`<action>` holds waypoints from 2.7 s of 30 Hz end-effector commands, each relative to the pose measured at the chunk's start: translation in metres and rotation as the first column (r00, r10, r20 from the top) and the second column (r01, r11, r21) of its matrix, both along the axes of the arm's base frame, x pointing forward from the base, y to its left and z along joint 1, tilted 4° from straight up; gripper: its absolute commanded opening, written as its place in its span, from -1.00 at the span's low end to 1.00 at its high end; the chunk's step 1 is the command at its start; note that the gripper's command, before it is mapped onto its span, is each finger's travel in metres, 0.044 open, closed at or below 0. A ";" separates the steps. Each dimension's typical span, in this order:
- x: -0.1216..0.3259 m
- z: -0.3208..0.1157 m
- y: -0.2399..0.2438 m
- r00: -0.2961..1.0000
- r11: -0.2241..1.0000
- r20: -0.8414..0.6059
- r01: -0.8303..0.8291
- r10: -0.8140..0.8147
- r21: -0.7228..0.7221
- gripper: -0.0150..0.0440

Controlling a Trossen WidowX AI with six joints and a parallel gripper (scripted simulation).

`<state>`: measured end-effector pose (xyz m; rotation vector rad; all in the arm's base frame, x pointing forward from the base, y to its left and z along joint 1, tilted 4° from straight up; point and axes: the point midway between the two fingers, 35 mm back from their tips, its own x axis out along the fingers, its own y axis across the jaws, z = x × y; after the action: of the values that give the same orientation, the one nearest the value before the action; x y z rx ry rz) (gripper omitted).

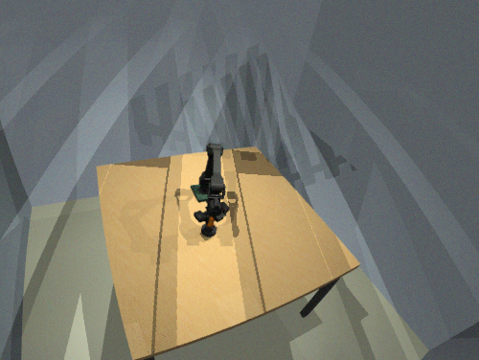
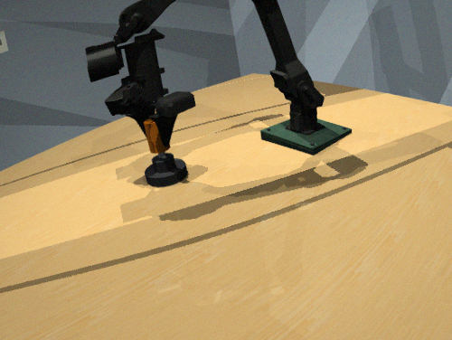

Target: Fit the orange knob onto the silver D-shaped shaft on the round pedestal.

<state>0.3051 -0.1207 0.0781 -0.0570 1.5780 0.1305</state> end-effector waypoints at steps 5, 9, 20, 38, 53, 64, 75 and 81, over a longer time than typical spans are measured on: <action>0.001 0.005 -0.001 1.000 1.000 0.002 -0.029 0.029 -0.003 -0.49; 0.001 0.005 -0.001 0.985 0.986 0.008 -0.170 0.170 -0.002 -0.49; -0.001 0.001 -0.001 0.977 0.977 0.010 -0.211 0.211 -0.002 -0.49; 0.000 0.000 -0.001 0.977 0.977 0.010 -0.211 0.211 -0.002 -0.49; 0.000 0.005 -0.001 0.977 0.977 0.010 -0.211 0.211 -0.002 -0.49; 0.000 0.002 -0.001 0.912 0.912 0.019 -0.410 0.410 -0.002 -0.49; 0.000 0.000 -0.001 0.912 0.912 0.019 -0.410 0.410 -0.002 -0.49; 0.000 0.000 -0.001 0.912 0.912 0.019 -0.410 0.410 -0.002 -0.49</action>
<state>0.3051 -0.1209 0.0784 -0.3834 1.5285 0.4588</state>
